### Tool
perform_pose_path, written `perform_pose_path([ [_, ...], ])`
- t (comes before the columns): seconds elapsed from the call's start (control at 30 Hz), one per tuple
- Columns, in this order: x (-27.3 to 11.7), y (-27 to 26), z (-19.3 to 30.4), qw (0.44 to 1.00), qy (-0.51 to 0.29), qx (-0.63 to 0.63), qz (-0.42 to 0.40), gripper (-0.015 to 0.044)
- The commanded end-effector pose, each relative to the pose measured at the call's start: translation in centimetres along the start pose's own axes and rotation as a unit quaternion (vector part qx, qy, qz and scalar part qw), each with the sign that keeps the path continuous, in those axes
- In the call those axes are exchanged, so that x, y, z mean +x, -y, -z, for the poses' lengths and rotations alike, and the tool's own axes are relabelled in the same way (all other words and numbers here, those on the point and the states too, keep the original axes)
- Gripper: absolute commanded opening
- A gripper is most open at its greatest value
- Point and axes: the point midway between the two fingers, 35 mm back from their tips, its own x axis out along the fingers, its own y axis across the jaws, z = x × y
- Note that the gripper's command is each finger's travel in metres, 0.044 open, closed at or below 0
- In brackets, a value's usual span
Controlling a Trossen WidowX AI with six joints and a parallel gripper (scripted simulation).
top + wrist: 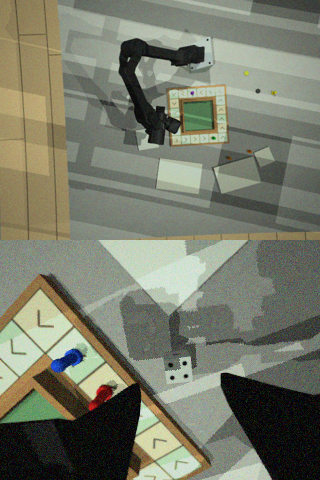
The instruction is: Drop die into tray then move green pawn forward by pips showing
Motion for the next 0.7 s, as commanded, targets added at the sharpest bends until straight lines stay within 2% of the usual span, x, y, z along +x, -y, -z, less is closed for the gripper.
perform_pose_path([
  [0.0, 1.1, 0.2, 0.5, 1.000, -0.006, -0.001, 0.001, 0.0275],
  [0.67, 4.4, 0.2, 0.6, 1.000, -0.006, -0.001, 0.001, 0.0275],
])
